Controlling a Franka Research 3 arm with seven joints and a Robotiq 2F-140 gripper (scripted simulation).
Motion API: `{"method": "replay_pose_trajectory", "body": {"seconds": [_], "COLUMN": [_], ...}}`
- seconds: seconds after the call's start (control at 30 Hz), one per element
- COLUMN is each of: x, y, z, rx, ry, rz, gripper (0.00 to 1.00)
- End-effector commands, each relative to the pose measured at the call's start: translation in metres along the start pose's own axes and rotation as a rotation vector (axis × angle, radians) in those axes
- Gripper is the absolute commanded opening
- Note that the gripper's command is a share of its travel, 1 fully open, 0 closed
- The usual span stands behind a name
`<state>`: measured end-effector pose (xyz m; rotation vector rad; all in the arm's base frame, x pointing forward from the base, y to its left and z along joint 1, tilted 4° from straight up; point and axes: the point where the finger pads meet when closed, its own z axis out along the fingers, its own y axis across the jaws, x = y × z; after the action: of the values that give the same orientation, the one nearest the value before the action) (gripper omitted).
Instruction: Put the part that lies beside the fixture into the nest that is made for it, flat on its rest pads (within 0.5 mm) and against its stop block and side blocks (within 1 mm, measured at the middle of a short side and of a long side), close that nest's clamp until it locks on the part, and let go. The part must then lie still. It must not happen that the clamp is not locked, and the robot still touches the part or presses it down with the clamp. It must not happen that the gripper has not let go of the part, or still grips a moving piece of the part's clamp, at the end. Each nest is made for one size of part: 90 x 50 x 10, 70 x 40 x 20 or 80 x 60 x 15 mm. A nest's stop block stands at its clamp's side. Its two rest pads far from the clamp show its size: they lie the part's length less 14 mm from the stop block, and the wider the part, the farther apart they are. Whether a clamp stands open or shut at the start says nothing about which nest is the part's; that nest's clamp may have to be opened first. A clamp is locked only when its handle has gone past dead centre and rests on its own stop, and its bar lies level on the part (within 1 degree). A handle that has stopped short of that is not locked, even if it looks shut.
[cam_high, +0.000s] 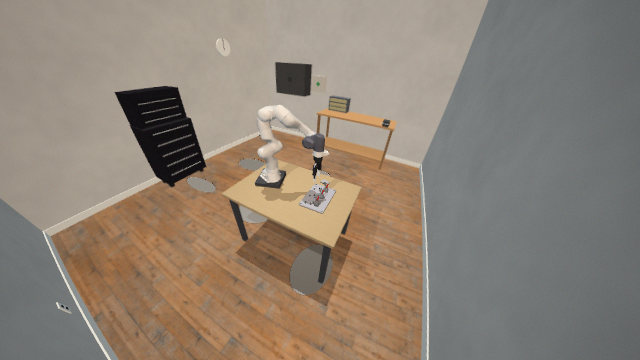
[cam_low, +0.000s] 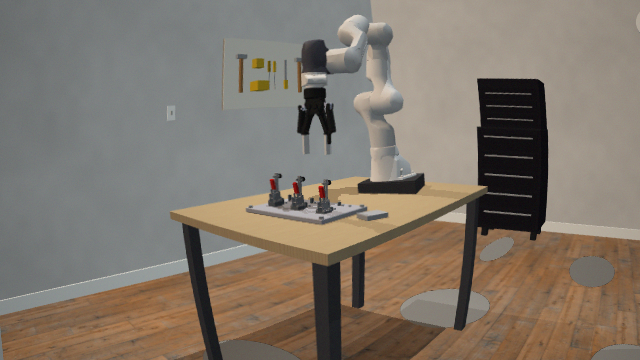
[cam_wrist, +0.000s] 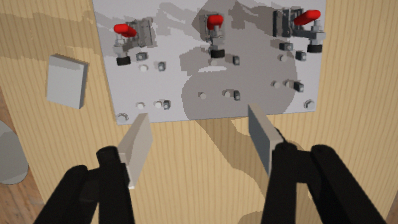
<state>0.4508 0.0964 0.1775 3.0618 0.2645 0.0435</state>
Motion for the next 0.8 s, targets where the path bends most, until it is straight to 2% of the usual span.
{"method": "replay_pose_trajectory", "body": {"seconds": [0.0,0.07,0.13,0.6,0.63,0.7,0.77], "x": [0.001,0.002,0.002,0.01,0.011,0.011,0.012], "y": [-0.02,-0.032,-0.032,-0.148,-0.156,-0.156,-0.169], "z": [0.0,0.0,0.0,0.0,0.0,0.0,0.0], "rx": [0.002,0.002,0.002,0.002,0.002,0.002,0.002], "ry": [-0.002,-0.002,-0.002,-0.002,-0.002,-0.002,-0.002], "rz": [0.025,0.025,0.025,0.025,0.025,0.025,0.025], "gripper": [0.58,0.58,0.58,0.58,0.58,0.58,0.58]}}
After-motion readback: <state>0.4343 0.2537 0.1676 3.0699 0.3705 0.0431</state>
